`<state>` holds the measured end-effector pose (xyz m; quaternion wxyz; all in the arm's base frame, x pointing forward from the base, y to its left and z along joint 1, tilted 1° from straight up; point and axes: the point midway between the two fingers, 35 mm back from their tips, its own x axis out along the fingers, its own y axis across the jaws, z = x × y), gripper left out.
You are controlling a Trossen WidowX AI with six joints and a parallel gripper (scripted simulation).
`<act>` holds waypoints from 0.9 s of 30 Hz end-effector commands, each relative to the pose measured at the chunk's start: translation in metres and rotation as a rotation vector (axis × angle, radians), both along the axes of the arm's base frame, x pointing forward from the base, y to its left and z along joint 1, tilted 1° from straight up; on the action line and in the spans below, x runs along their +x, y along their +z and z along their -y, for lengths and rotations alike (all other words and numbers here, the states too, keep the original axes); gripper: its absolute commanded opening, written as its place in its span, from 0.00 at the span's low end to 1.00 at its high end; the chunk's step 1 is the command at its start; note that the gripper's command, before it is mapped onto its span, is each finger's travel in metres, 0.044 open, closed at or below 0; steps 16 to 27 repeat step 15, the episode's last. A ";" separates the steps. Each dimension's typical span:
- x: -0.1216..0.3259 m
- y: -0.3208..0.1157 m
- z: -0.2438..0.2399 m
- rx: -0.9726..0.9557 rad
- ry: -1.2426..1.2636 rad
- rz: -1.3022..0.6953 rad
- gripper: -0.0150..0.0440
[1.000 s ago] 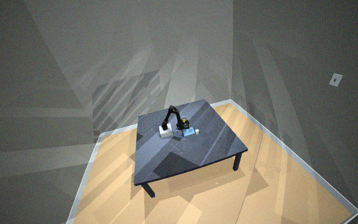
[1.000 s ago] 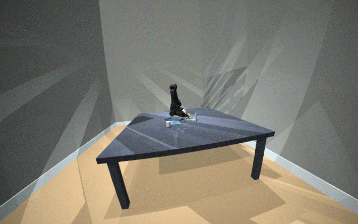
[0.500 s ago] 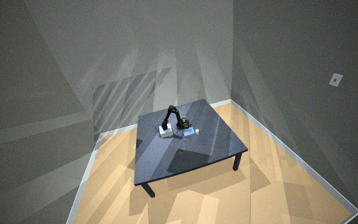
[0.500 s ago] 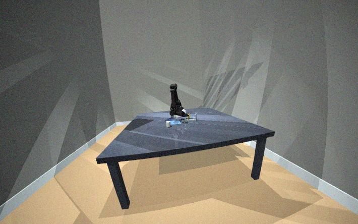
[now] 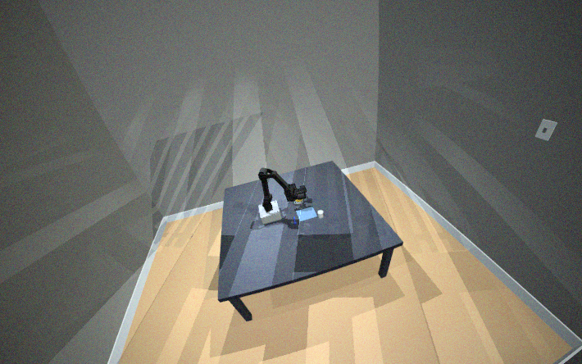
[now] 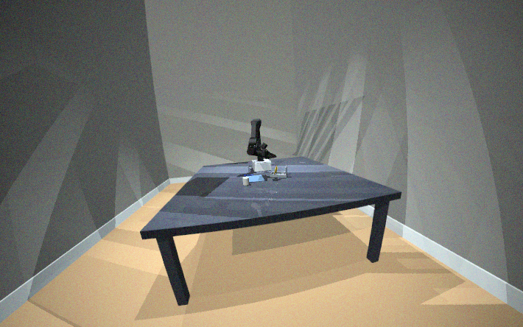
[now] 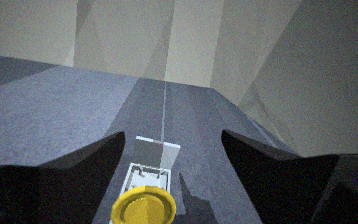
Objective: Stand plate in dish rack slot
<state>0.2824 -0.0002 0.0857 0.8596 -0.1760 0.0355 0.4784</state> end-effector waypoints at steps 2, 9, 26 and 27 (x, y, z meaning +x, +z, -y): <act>0.000 0.007 0.000 0.008 -0.007 -0.030 0.93; 0.006 0.005 0.007 -0.028 -0.069 -0.254 0.93; 0.007 0.005 0.014 -0.063 -0.140 -0.443 0.93; 0.007 0.005 0.014 -0.063 -0.140 -0.443 0.93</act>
